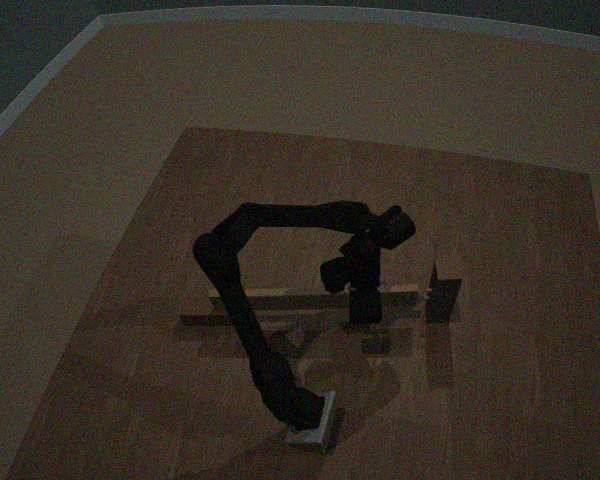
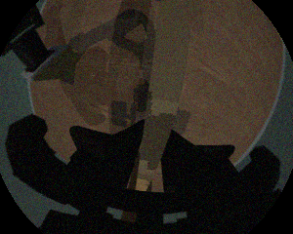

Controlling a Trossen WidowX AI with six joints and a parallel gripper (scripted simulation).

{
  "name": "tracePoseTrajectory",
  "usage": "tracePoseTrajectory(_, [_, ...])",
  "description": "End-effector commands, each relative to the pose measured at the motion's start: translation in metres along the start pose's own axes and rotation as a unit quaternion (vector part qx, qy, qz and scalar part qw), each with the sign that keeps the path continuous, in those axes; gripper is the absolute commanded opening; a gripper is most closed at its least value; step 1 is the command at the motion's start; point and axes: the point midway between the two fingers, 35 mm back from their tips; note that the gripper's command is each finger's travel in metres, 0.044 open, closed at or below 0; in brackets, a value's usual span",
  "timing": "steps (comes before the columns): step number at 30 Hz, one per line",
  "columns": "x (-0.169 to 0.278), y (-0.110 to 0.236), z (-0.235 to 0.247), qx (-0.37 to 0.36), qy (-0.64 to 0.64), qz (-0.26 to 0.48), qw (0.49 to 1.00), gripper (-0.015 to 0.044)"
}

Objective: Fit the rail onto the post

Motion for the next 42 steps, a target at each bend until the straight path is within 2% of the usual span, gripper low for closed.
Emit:
tracePoseTrajectory(1, [0.003, 0.002, 0.0, 0.002, 0.0, 0.003, 1.0, 0.0])
tracePoseTrajectory(42, [0.015, 0.002, 0.002, 0.002, 0.001, 0.004, 1.0, 0.0])
Point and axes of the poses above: the point midway between the two fingers, 35 mm back from their tips, its own y axis back along the fingers, its own z axis across the jaws, x = y × z, and after that the axes turned 11 degrees about y, right-handed
